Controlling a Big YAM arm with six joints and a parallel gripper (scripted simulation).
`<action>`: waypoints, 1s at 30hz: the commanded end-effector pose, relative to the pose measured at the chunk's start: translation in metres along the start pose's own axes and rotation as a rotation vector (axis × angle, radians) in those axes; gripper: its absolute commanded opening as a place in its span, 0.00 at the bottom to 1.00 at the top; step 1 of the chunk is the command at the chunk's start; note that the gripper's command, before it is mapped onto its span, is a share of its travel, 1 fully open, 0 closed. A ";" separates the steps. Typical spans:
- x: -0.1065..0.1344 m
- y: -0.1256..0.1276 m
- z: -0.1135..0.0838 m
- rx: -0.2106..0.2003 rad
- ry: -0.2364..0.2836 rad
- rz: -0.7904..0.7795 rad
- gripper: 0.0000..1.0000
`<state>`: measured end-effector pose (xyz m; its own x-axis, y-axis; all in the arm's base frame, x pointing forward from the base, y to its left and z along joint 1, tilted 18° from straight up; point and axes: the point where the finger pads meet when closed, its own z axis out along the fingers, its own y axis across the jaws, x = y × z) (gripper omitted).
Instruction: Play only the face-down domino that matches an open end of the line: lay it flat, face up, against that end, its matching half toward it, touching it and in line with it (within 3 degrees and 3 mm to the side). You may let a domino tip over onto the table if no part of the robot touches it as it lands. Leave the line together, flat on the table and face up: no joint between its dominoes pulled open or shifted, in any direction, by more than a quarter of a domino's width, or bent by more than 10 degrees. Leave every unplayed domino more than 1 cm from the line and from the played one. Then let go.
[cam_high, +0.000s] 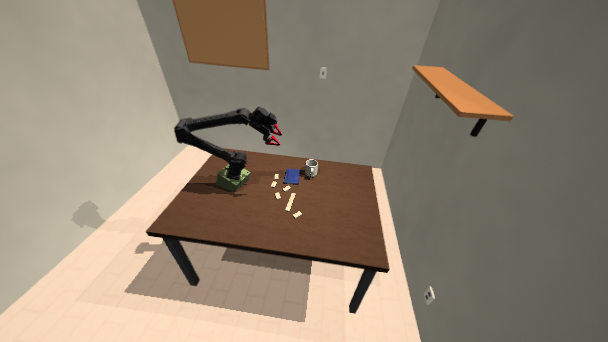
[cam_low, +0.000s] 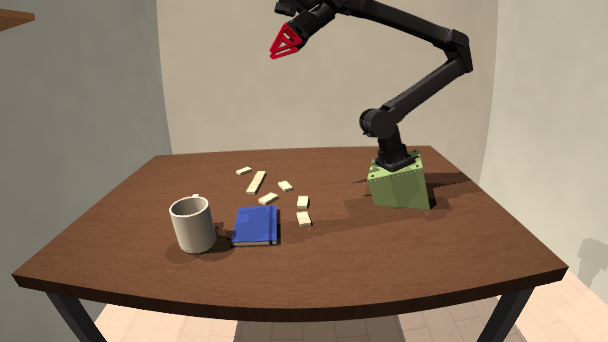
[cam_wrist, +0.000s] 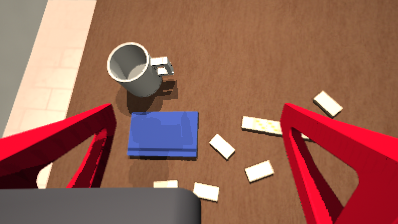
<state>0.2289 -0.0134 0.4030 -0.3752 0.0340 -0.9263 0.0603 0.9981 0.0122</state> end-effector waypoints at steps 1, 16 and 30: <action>-0.010 0.001 0.003 0.014 0.121 -0.014 1.00; 0.061 -0.011 0.056 0.098 0.570 -0.018 1.00; 0.117 -0.020 0.092 0.141 0.823 -0.025 1.00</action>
<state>0.2596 -0.0306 0.2651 -0.9331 0.0869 -0.3489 0.1301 0.9862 -0.1023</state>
